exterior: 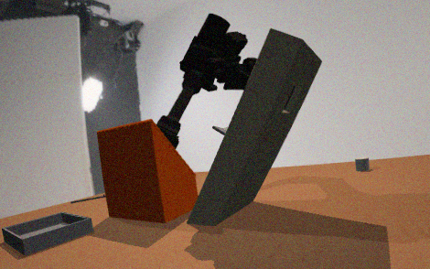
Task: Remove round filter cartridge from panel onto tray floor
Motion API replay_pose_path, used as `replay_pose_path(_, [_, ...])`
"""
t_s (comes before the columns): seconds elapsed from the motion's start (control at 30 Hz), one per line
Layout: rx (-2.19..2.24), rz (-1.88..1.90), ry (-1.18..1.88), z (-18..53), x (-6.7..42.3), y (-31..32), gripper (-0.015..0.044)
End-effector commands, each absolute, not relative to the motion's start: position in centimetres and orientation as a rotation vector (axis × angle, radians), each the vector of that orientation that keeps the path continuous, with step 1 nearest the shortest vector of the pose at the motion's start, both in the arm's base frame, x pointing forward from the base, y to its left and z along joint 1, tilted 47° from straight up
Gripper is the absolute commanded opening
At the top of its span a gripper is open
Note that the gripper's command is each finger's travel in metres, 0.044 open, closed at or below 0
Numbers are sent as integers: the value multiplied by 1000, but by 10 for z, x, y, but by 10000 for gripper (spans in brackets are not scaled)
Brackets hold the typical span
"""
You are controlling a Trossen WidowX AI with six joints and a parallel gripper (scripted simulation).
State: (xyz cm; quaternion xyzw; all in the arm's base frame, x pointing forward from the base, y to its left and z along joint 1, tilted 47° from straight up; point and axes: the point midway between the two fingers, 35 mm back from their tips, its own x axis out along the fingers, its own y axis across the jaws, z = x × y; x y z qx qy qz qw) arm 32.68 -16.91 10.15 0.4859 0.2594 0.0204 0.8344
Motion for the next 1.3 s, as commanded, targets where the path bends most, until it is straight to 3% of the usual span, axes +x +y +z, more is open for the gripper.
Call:
replay_pose_path(0.0, [1029, 43, 550, 101, 327, -169, 117])
replay_pose_path(1.27, [1037, 39, 554, 97, 333, -167, 117])
